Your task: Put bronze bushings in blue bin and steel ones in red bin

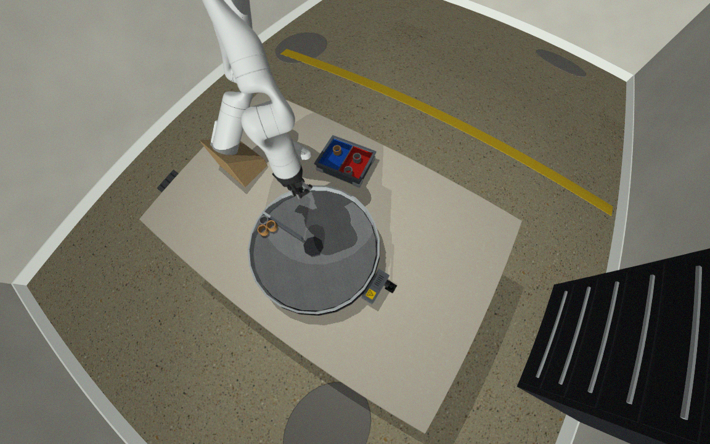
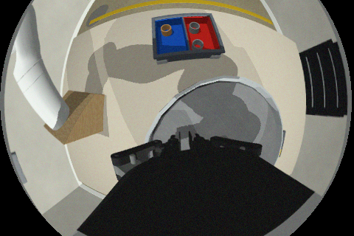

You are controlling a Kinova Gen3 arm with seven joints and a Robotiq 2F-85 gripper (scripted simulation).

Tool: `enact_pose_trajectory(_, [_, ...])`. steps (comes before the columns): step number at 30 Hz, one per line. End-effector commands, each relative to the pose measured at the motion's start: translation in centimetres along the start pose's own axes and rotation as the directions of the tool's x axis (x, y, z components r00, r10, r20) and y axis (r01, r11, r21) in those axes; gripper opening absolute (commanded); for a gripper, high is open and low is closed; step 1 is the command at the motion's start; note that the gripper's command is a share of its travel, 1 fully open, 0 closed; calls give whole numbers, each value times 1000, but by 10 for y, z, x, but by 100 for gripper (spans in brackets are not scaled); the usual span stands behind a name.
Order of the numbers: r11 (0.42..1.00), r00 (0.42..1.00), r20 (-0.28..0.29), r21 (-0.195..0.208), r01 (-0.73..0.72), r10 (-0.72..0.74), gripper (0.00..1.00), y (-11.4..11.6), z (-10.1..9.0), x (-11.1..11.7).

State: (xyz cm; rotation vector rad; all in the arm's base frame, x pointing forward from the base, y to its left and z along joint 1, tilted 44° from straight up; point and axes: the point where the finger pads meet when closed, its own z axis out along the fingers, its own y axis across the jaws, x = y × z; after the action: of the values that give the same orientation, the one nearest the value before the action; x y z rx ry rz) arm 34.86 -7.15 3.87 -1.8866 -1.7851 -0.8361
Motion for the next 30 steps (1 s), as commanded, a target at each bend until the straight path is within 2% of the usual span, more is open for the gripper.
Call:
enact_pose_trajectory(1, [1000, 1000, -19, -7, -21, 21, 14, -1, 3, -6])
enact_pose_trajectory(6, [999, 999, -18, -7, -36, 36, 14, -18, 5, -61])
enact_pose_trajectory(11, [999, 999, -18, -7, -36, 36, 14, -18, 5, -61])
enact_pose_trajectory(16, [999, 999, -18, -7, -50, 50, 14, -35, 7, -116])
enact_pose_trajectory(28, [999, 999, -18, -7, -50, 50, 14, -35, 7, -116])
enact_pose_trajectory(30, [999, 999, -17, -7, -50, 50, 14, -35, 13, -116])
